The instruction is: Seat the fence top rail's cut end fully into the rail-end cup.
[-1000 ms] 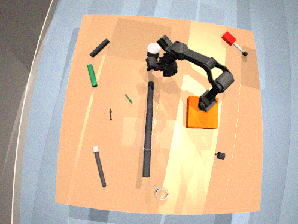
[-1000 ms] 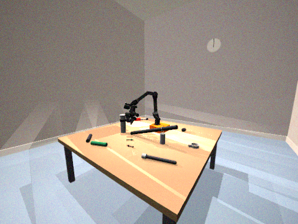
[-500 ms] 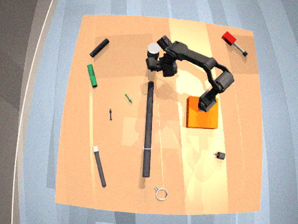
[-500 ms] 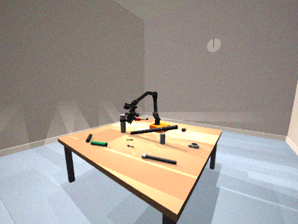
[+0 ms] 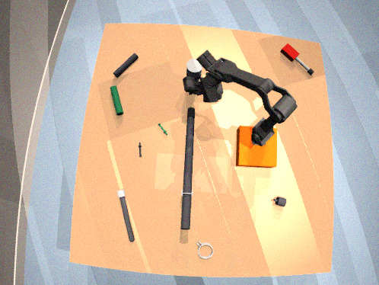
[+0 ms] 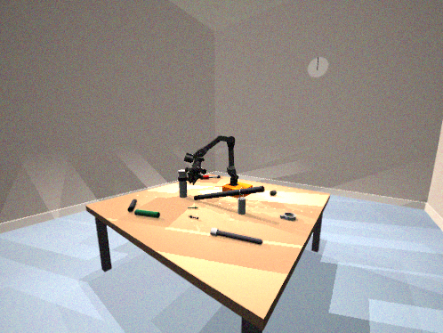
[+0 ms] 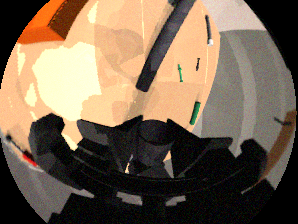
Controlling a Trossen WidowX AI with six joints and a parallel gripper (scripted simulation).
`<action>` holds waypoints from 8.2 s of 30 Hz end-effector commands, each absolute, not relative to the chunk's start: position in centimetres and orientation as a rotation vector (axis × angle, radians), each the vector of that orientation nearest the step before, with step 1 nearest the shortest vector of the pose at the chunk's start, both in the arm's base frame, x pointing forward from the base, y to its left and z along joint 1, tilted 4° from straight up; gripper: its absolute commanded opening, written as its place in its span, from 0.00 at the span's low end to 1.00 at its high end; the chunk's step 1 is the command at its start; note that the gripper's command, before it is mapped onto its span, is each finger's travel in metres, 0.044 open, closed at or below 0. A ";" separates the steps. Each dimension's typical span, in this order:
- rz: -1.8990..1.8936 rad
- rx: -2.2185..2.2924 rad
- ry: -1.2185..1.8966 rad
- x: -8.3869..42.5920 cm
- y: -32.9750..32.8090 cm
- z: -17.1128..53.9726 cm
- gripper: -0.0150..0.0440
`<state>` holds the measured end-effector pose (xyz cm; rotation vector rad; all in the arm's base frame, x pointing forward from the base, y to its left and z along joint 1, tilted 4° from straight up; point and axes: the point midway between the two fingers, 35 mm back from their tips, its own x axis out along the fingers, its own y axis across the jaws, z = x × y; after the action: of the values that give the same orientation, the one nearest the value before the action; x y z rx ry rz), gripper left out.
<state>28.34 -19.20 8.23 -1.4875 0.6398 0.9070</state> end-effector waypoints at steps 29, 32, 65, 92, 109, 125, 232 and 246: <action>0.742 -1.374 0.786 30.4 -19.1 8.4 0.25; 0.727 -1.363 0.798 30.6 -19.1 8.4 0.25; 0.755 -1.380 0.777 30.3 -19.1 8.3 0.61; 0.512 -0.925 0.906 30.8 -11.7 15.2 1.00; 0.002 -0.017 0.993 29.0 -4.4 21.3 1.00; -0.056 0.089 0.988 28.6 -3.6 21.9 1.00; 1.150 -1.171 1.149 31.7 -2.4 1.3 1.00; 1.150 -1.171 1.149 31.7 -2.4 1.3 0.45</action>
<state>31.69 -2.30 1.32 -1.1700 1.1450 1.1546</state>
